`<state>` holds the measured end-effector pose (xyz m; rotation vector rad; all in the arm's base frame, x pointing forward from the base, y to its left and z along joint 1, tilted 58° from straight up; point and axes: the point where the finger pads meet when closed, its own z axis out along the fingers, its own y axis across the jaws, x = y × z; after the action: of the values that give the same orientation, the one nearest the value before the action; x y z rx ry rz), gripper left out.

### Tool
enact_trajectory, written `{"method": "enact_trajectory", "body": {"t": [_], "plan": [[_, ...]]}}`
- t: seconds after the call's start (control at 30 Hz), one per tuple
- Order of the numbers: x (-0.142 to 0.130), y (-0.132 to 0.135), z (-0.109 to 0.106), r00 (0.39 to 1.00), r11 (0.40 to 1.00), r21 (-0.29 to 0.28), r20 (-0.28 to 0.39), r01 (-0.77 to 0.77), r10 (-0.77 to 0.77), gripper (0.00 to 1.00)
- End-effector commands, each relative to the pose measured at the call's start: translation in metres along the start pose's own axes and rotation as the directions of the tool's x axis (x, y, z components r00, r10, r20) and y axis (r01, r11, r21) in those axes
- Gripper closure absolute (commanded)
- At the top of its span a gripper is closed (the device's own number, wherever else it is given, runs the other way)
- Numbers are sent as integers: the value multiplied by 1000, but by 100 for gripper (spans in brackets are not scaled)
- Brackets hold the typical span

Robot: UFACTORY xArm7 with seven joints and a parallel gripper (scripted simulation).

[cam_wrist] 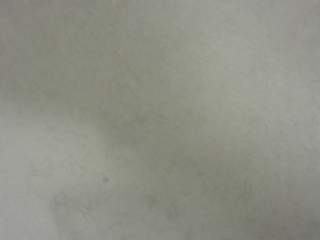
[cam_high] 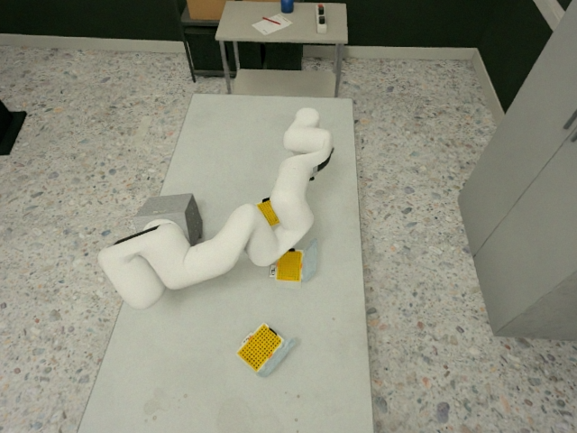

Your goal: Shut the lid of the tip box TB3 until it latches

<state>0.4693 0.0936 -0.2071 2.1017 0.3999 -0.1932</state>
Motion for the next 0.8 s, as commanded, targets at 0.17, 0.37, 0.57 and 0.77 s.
{"method": "enact_trajectory", "body": {"t": [0.17,0.37,0.57,0.77], "plan": [[1,-1,14,1000,1000,3,-4,0,0,100],[1,-1,21,1000,1000,3,-4,0,0,100],[1,-1,24,1000,1000,3,-4,0,0,100],[1,-1,24,1000,1000,3,-4,0,0,100]]}}
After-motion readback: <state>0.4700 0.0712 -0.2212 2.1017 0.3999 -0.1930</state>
